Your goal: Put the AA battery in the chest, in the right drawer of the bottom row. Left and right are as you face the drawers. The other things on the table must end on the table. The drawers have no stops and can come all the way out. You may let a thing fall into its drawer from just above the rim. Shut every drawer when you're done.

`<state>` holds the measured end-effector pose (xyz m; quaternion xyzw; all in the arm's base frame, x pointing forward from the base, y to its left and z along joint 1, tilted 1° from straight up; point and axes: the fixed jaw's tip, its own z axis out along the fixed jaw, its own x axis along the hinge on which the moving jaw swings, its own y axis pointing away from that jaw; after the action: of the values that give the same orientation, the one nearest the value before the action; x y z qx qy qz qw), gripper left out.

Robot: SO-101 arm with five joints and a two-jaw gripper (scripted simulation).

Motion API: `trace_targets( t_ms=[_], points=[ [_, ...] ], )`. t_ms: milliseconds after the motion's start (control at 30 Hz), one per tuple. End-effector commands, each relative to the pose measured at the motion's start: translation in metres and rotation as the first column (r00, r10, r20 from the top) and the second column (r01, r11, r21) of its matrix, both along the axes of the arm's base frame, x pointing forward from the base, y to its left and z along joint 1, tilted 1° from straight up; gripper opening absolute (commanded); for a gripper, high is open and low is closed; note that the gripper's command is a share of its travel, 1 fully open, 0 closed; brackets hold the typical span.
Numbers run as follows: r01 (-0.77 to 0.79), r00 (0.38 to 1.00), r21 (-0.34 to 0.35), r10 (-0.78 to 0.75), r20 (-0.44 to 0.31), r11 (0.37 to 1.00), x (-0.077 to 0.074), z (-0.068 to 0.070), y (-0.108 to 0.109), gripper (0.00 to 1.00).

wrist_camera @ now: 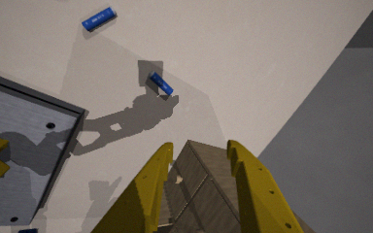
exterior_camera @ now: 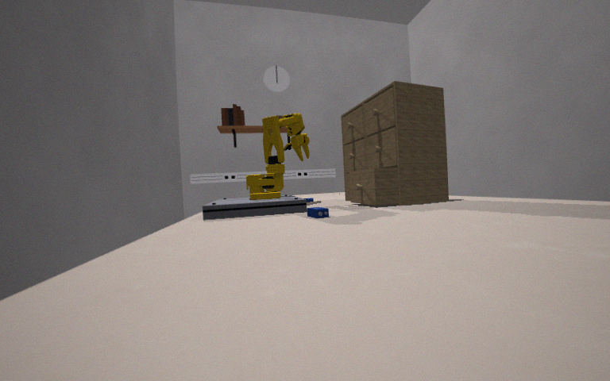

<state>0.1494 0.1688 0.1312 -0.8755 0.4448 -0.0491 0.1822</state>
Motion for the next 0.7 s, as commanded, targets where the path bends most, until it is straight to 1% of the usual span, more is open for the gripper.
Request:
trace_targets(
  t_ms=[0, 167, 367, 467, 533, 667],
  points=[
    [-0.075, 0.997, -0.039, 0.075, -0.004, 0.996, 0.003, -0.005, 0.006, 0.21],
    [-0.22, 0.975, -0.129, 0.217, -0.04, 0.967, 0.008, -0.026, 0.009, 0.21],
    [-0.394, 0.919, -0.213, 0.379, -0.107, 0.894, 0.012, -0.052, 0.012, 0.21],
    [-0.479, 0.878, -0.242, 0.455, -0.149, 0.844, 0.013, -0.066, 0.012, 0.21],
    [-0.479, 0.878, -0.242, 0.455, -0.149, 0.844, 0.013, -0.066, 0.012, 0.21],
    [-0.586, 0.81, -0.268, 0.548, -0.21, 0.764, 0.014, -0.085, 0.012, 0.21]
  ],
)
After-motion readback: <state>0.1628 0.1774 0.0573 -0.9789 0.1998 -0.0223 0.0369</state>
